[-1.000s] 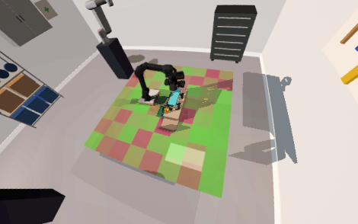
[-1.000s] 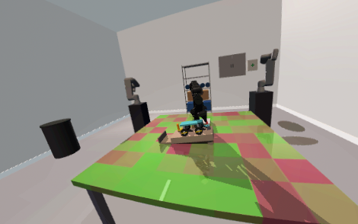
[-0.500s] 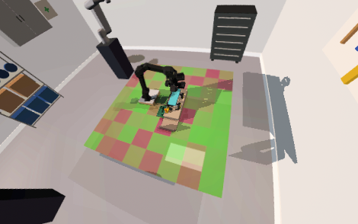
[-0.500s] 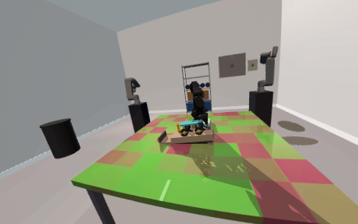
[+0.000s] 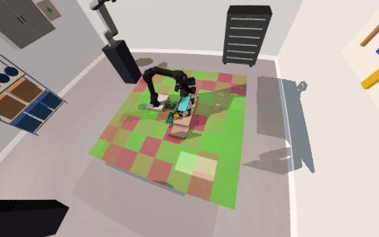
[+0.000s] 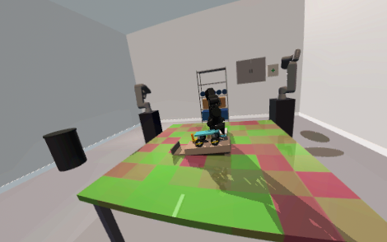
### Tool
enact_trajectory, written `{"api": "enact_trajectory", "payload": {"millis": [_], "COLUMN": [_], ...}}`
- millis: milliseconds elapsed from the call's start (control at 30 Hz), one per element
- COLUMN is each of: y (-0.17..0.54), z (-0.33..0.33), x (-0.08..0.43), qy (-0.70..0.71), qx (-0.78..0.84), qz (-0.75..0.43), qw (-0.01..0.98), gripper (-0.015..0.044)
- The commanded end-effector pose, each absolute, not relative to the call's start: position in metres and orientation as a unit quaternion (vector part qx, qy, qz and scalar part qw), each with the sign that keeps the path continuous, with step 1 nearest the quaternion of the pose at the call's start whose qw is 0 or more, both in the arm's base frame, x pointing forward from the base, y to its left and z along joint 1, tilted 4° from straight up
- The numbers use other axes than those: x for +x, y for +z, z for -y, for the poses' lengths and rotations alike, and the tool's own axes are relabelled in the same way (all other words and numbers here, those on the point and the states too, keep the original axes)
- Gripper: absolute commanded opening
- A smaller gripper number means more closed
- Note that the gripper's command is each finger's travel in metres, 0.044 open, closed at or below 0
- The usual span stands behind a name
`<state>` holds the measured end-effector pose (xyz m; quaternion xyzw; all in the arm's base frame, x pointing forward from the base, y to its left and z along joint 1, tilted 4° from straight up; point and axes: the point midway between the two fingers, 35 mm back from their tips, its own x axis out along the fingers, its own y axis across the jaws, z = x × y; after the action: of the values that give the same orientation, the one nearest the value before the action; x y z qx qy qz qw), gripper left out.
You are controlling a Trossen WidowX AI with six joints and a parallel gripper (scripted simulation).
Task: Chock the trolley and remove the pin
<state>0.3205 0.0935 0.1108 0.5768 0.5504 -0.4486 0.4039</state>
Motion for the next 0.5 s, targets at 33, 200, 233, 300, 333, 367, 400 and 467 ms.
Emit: {"api": "enact_trajectory", "payload": {"millis": [33,200,233,300,333,367,400,467], "y": [0.1111,0.1126,0.1133,0.1148,0.1158,0.1166,0.1174,0.1186], "z": [-0.0934,-0.0932,-0.0931,-0.0930,-0.0928,-0.0928,-0.0926,-0.0924], "x": [0.3215,0.3213,0.3212,0.3210,0.3209,0.3208,0.3204,0.3198], "qy": [-0.447,-0.448,-0.448,-0.448,-0.449,-0.449,-0.449,-0.449], "qx": [0.578,0.578,0.578,0.578,0.578,0.578,0.578,0.578], "qz": [-0.550,-0.550,-0.550,-0.551,-0.551,-0.551,-0.551,-0.551], "qw": [0.405,0.404,0.403,0.402,0.402,0.401,0.401,0.401], "gripper": [0.0025,0.0000,0.0000,0.0000,0.0000,0.0000,0.0000,0.0000]}}
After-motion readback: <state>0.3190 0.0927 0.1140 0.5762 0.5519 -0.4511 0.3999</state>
